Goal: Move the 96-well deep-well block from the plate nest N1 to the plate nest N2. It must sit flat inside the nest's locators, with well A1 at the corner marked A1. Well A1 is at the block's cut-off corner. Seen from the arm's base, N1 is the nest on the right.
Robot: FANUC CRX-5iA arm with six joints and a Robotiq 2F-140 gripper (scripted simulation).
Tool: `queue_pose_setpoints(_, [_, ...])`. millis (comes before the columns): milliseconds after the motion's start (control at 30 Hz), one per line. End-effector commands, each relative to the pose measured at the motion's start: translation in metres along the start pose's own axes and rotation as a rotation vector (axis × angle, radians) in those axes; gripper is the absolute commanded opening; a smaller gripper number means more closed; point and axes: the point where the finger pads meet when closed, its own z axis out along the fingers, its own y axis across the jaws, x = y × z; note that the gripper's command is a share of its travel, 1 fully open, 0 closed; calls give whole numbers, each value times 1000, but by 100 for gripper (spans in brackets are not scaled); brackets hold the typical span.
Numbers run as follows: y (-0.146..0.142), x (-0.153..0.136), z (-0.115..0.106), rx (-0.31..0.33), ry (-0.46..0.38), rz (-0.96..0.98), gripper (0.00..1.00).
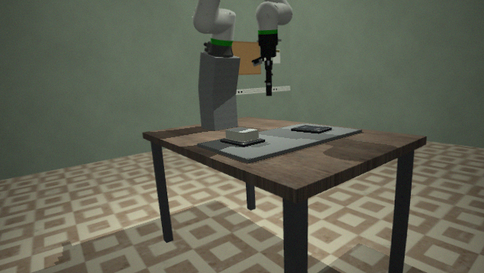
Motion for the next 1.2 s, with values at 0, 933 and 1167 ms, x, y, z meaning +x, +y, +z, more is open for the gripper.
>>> queue_pose_setpoints(0, [-14,-1,2,-7,-20,-138,100])
queue_pose_setpoints(933, [-108,19,18,84,-6,-932,100])
queue_pose_setpoints(1167, [-132,28,22,109,16,-1163,100])
